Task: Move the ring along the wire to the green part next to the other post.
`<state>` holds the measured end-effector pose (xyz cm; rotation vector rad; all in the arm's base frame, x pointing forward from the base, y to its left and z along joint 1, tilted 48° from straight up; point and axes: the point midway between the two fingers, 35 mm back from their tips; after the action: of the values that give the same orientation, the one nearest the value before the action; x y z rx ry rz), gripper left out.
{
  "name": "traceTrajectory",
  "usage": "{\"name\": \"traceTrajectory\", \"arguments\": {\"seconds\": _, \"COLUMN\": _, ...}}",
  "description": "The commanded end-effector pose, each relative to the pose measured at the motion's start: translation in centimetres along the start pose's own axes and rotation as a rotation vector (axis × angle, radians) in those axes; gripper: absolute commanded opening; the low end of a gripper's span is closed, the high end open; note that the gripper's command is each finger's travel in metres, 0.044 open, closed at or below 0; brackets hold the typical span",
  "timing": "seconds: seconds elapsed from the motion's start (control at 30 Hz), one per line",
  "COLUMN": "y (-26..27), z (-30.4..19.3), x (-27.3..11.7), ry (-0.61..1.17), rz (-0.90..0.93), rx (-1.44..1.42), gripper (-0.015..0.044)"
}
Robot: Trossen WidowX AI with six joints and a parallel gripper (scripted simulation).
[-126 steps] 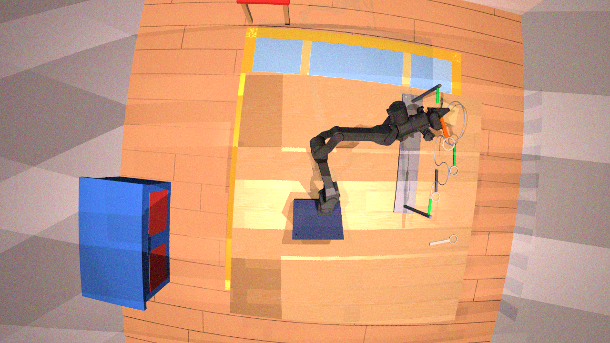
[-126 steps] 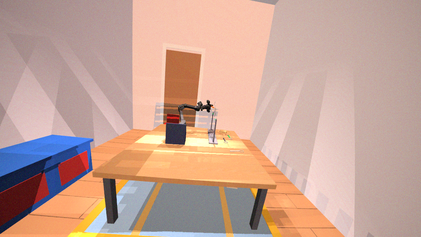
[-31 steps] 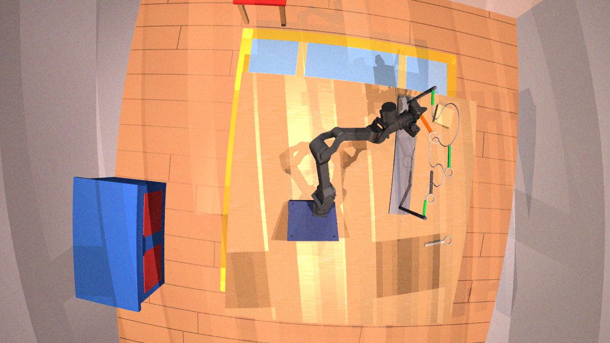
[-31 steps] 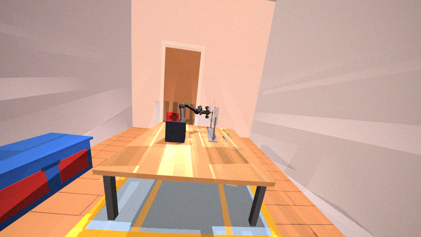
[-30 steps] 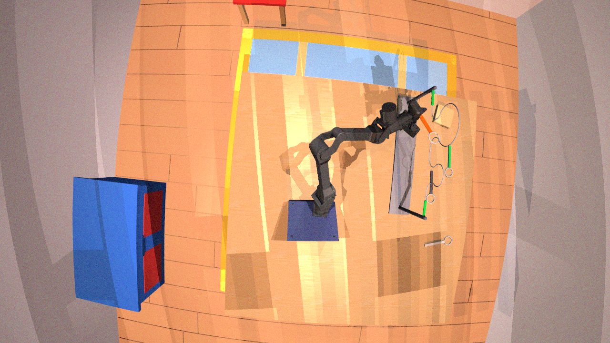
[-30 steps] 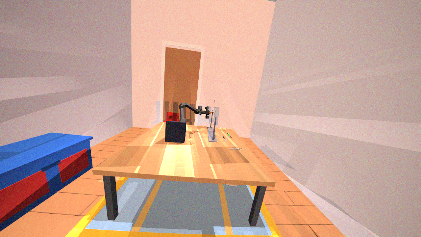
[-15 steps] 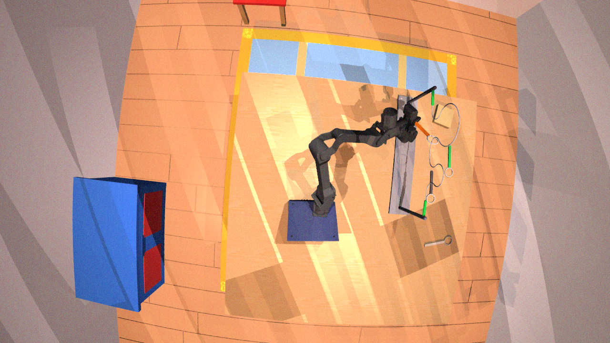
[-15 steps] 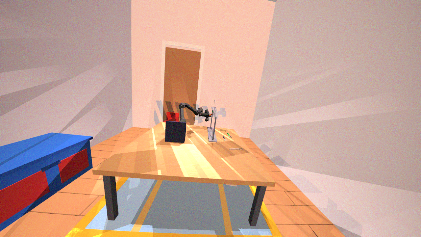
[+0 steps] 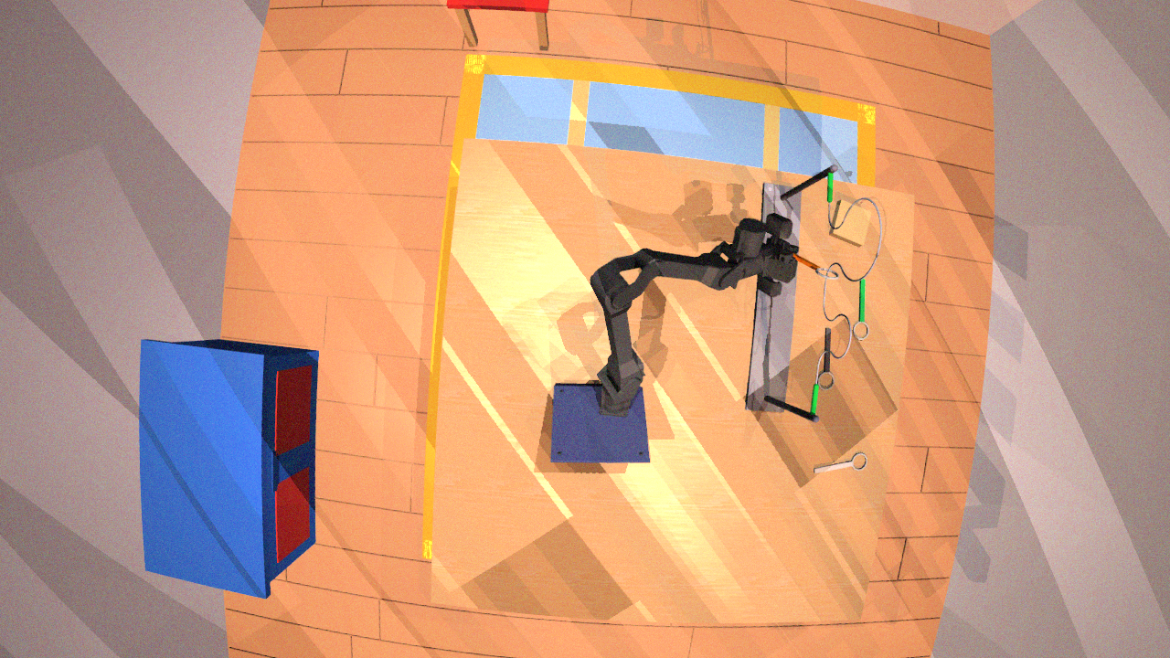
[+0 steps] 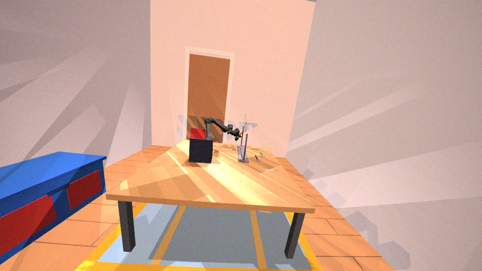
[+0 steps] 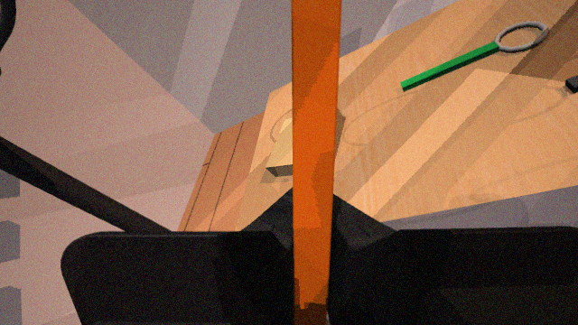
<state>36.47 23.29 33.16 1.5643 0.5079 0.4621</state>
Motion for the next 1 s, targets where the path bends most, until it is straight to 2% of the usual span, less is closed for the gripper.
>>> {"name": "traceTrajectory", "arguments": {"seconds": 0.0, "y": -1.6, "z": 0.4, "x": -0.2, "ry": -0.001, "rz": -0.051, "rx": -0.076, "gripper": -0.0150}}
{"name": "traceTrajectory", "arguments": {"seconds": 0.57, "y": -6.0, "z": 2.6, "x": -1.5, "ry": -0.003, "rz": -0.210, "rx": -0.338, "gripper": -0.0150}}
{"name": "traceTrajectory", "arguments": {"seconds": 0.97, "y": -7.7, "z": 3.8, "x": -2.3, "ry": -0.004, "rz": -0.254, "rx": -0.413, "gripper": -0.0150}}
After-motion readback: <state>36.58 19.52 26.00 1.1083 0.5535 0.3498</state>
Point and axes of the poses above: the point midway between the two fingers, 35 mm back from their tips, its own x axis out along the fingers, its own y axis across the jaws, z = x × y, and after that the axes turned 13 degrees about x, right-handed
